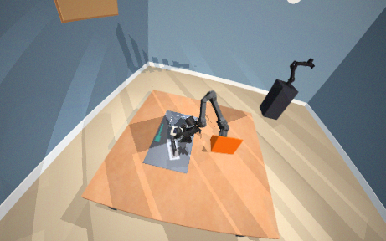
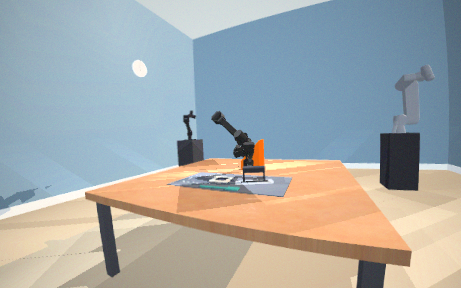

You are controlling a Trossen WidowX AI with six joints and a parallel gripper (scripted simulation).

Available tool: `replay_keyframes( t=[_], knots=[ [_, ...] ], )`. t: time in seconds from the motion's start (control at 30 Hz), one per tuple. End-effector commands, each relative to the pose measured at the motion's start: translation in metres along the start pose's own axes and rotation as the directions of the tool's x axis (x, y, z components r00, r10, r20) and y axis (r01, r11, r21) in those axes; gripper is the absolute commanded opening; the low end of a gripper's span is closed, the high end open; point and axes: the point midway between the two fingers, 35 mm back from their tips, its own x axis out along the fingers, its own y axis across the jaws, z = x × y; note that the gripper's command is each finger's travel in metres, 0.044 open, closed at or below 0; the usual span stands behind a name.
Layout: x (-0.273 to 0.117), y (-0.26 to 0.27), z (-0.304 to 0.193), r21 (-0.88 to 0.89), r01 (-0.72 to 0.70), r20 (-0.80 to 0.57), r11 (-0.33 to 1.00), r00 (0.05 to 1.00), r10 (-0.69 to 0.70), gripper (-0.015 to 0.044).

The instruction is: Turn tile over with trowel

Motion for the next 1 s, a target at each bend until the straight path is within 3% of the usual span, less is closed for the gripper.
replay_keyframes(
  t=[0.0,0.97],
  knots=[
    [0.003,0.000,0.001,-0.002,-0.005,0.001,1.000,1.000,0.005,0.0300],
    [0.050,0.001,0.001,-0.002,-0.005,0.002,1.000,1.000,0.005,0.0300]
  ],
)
